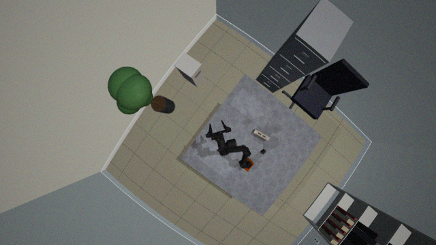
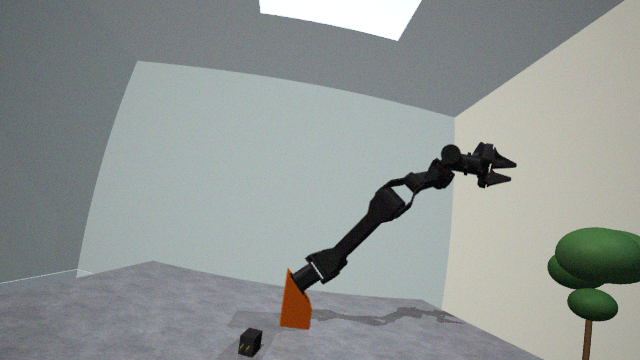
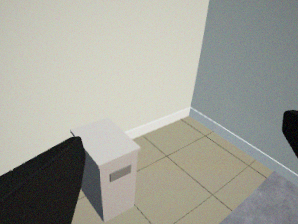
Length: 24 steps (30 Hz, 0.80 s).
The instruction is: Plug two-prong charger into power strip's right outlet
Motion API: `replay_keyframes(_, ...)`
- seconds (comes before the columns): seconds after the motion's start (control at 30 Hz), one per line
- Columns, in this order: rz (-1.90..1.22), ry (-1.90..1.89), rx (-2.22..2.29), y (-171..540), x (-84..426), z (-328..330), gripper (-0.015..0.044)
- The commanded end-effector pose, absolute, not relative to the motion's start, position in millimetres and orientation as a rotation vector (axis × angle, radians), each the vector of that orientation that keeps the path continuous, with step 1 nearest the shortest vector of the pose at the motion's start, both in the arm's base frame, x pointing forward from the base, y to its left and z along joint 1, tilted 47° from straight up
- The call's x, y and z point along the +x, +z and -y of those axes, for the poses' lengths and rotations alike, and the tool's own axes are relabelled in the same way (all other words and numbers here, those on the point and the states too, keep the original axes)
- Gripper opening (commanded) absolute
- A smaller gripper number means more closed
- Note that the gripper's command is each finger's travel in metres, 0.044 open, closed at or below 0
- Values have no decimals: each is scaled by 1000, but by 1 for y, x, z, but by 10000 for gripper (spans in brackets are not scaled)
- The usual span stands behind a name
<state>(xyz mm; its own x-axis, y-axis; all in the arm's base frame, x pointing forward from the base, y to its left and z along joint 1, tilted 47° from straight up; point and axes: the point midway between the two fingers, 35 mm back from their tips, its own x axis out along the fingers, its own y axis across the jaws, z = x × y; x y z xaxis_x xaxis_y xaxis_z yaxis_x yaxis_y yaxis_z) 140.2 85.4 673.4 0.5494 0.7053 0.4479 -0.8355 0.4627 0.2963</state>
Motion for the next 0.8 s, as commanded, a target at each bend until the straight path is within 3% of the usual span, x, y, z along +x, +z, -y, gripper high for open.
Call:
replay_keyframes(0.0, 342, 931, 492, 680, 124, -85, 440)
replay_keyframes(0.77, 632, 742, 311, 702, 64, -96, 440)
